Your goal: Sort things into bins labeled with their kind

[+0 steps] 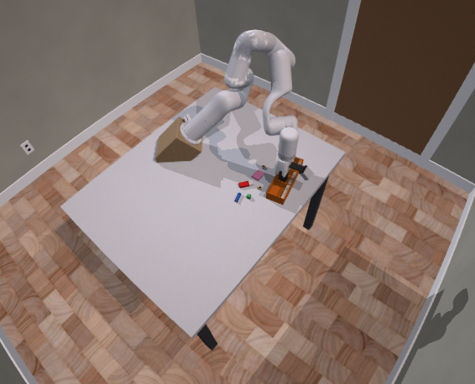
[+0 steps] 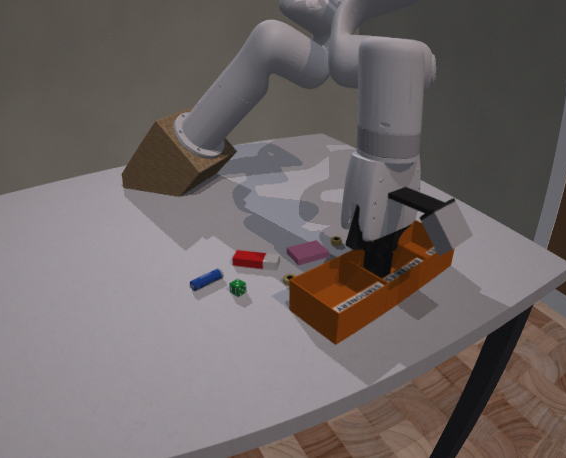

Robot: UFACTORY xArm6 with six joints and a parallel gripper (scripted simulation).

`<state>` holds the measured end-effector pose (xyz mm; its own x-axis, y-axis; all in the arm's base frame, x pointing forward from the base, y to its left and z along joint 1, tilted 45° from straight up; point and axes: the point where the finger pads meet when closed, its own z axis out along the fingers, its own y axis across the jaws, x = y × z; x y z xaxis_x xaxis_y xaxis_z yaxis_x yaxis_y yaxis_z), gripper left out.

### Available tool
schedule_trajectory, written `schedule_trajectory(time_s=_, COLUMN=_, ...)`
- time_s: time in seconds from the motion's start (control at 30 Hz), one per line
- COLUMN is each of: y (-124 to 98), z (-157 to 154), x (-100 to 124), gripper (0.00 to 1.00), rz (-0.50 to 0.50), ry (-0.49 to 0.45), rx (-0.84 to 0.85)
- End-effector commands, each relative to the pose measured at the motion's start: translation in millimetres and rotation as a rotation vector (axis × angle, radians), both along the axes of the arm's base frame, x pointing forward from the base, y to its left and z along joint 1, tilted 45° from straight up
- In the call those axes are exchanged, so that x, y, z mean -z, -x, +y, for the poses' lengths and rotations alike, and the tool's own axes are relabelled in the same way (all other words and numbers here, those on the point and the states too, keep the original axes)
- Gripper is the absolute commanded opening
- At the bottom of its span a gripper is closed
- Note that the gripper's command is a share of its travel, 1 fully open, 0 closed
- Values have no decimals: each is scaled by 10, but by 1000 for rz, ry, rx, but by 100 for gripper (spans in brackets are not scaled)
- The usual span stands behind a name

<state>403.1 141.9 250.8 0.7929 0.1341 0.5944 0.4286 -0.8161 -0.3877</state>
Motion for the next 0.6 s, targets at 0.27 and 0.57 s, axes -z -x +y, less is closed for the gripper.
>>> schedule_trajectory(time_s=0.27, y=-6, z=-2, x=-12, gripper=7, rz=-3, ry=0, rx=1)
schedule_trajectory(time_s=0.57, y=35, z=-54, x=-77, gripper=7, rz=-3, ry=0, rx=1)
